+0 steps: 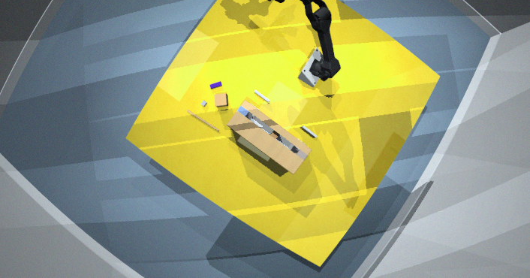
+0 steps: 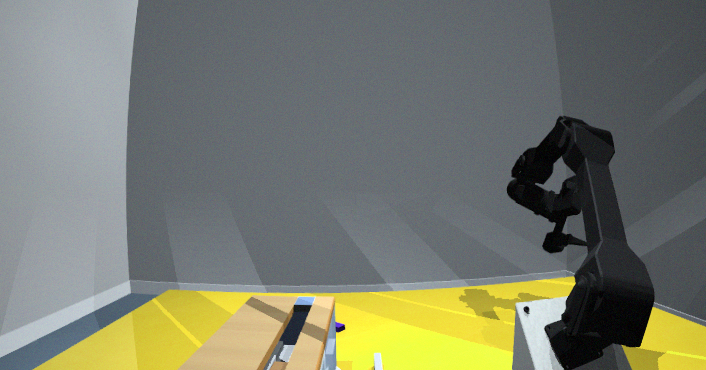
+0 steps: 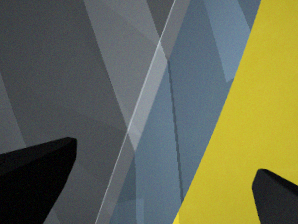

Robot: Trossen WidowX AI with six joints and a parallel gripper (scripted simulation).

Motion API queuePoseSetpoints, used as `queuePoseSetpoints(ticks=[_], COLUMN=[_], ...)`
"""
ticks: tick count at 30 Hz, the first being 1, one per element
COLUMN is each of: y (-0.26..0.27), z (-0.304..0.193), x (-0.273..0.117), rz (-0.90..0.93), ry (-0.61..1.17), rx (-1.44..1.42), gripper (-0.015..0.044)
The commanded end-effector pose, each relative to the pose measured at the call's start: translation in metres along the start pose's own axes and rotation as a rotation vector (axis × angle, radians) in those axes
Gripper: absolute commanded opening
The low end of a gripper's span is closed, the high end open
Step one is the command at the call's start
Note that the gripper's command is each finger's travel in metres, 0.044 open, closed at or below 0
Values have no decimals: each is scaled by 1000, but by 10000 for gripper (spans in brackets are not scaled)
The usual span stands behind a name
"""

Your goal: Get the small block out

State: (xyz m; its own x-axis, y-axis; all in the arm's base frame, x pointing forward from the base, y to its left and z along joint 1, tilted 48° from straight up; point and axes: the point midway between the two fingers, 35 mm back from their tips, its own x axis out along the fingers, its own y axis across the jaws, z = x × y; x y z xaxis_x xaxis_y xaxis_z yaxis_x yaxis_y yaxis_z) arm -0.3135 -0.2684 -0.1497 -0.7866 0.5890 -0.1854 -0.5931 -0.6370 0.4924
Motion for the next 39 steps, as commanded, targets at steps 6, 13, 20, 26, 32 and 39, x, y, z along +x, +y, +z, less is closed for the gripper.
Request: queuePoseSetpoints(ticks=[6,13,20,26,32,39], y=[-9,-35,-56,-77,-100,-131], z=[-4,0,9,21,37,62], x=[-49,-130,-176,-215,-253,-296], rz=[-51,-11,82,202,367,633], ry=[137,385,534,652,767,890], rx=[-477,-1238,-1674,-2032,-2387,-2792], gripper=[400,400,400,400,400,400])
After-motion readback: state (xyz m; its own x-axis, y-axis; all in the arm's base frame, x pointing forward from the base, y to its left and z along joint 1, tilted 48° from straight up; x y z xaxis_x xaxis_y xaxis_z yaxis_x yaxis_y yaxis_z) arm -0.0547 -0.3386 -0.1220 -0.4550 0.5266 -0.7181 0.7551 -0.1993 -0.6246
